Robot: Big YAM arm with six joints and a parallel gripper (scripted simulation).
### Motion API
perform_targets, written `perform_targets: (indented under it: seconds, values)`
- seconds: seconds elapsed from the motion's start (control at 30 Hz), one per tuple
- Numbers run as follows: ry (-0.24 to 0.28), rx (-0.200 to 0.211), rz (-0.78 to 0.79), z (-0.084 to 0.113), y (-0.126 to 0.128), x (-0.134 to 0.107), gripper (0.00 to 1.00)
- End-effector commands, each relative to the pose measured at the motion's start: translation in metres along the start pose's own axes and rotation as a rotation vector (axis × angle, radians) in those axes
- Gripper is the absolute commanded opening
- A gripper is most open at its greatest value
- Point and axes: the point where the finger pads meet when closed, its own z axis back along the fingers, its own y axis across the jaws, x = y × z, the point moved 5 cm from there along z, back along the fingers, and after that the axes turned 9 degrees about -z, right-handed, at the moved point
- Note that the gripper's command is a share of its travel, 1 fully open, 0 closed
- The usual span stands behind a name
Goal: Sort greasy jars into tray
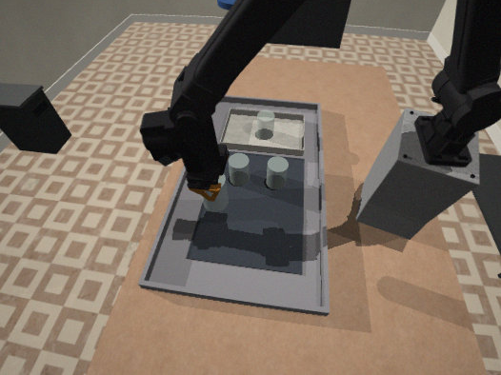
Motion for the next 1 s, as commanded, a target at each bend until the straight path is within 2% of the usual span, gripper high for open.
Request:
perform_targets:
  seconds: [0.0, 0.83, 0.87, 0.97]
  values:
    - [-0.054, 0.018, -0.001, 0.027, -0.001, 0.016, 0.0]
    - [-0.054, 0.018, -0.002, 0.027, -0.001, 0.016, 0.0]
    - [-0.054, 0.018, -0.002, 0.038, -0.008, 0.016, 0.0]
    - [-0.054, 0.018, -0.002, 0.038, -0.008, 0.016, 0.0]
